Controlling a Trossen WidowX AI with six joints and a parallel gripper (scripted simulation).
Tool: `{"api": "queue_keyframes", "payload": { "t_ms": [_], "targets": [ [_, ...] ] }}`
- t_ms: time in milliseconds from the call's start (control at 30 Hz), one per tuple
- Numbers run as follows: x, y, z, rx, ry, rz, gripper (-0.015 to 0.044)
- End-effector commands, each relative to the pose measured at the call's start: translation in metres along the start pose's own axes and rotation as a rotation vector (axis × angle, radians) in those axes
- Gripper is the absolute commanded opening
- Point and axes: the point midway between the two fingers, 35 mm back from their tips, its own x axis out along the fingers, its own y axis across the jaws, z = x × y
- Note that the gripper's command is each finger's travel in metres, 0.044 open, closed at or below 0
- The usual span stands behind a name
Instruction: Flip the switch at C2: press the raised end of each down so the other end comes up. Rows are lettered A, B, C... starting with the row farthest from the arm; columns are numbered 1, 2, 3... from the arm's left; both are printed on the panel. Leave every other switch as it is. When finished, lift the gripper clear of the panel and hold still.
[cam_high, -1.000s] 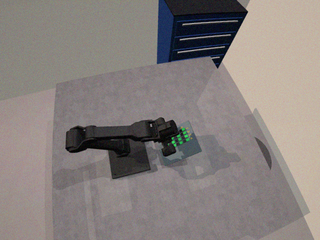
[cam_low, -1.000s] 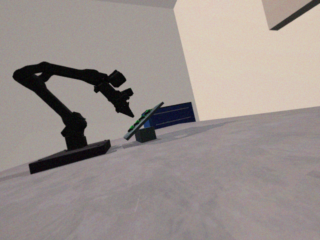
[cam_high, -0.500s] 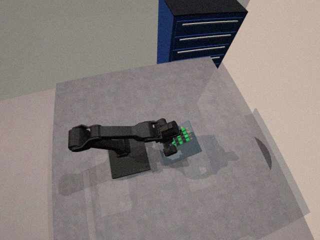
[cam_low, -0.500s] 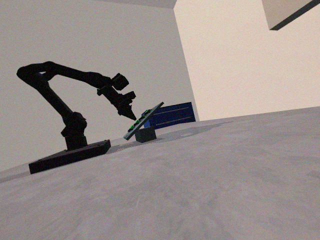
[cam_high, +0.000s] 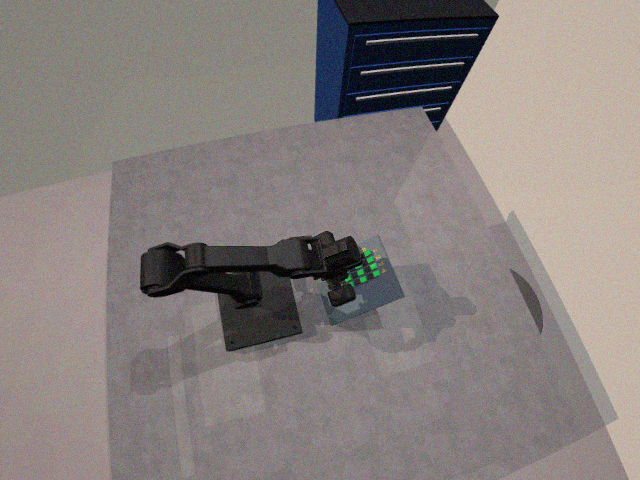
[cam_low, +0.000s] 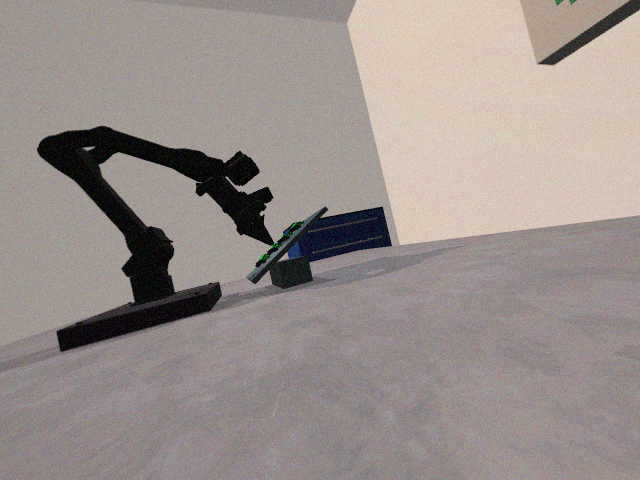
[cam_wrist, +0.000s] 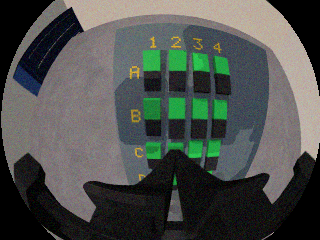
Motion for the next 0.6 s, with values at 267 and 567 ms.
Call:
{"api": "queue_keyframes", "payload": {
  "t_ms": [267, 567],
  "targets": [
    [0.0007, -0.0008, -0.0001, 0.003, 0.001, -0.005, 0.0000],
    [0.0019, -0.0008, -0.0001, 0.003, 0.001, -0.005, 0.0000]
  ]
}}
